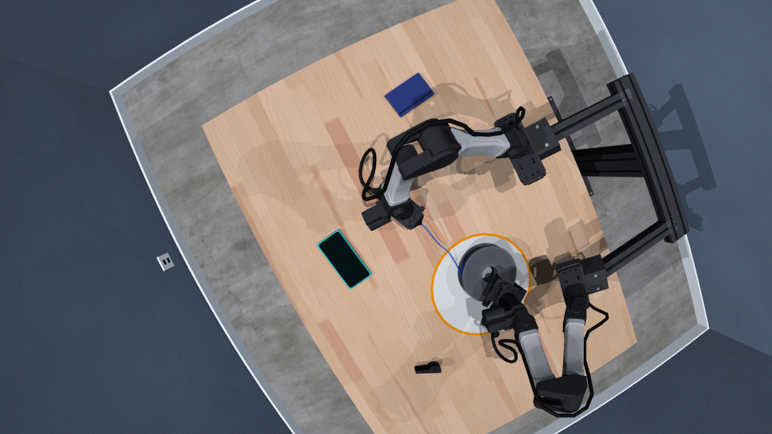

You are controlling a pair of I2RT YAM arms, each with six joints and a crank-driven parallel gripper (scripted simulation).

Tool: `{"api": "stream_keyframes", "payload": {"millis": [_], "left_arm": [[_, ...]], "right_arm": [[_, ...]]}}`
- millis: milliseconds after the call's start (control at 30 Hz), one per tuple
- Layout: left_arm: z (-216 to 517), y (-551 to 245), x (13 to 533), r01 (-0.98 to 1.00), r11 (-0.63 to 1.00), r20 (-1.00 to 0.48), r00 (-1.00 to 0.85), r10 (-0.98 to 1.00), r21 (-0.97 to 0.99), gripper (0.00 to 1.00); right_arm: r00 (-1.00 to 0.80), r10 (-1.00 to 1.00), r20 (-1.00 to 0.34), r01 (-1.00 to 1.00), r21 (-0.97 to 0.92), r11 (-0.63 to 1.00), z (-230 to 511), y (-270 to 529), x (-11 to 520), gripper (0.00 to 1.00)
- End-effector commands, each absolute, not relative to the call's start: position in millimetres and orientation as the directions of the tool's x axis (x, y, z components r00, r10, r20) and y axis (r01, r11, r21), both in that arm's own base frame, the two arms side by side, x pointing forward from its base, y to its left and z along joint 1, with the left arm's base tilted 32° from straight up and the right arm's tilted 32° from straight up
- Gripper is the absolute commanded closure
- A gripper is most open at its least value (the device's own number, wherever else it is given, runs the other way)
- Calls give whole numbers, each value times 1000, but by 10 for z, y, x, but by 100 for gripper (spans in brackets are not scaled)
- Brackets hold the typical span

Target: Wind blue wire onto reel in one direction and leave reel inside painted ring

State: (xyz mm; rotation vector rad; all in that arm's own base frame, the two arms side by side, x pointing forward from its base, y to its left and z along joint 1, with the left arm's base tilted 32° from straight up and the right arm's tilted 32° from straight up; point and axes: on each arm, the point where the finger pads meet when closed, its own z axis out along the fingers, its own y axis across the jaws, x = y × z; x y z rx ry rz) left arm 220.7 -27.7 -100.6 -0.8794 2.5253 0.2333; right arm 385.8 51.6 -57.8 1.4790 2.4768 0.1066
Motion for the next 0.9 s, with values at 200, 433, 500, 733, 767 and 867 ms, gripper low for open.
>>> {"api": "stream_keyframes", "payload": {"millis": [200, 433, 500, 733, 767, 867], "left_arm": [[-919, -215, 2407, -874, 431, -486, -284, -827, -222, 24], [-919, -215, 2407, -874, 431, -486, -284, -827, -222, 9], [-919, -215, 2407, -874, 431, -486, -284, -827, -222, 3], [-699, -424, 2284, -874, 431, -486, -284, -827, -222, 3], [-633, -444, 2249, -874, 431, -486, -284, -827, -222, 3], [-526, -465, 2162, -874, 431, -486, -284, -827, -222, 3]], "right_arm": [[-422, 900, -111, 874, 216, 436, -546, 520, 3718, 100], [-406, 909, -92, 880, 228, 417, -503, 560, 3787, 100], [-403, 911, -93, 881, 229, 413, -482, 556, 3814, 100], [-402, 911, -93, 881, 229, 413, -454, 529, 3839, 100], [-402, 911, -91, 882, 230, 412, -456, 524, 3834, 100], [-396, 915, -82, 885, 233, 404, -460, 513, 3818, 100]]}}
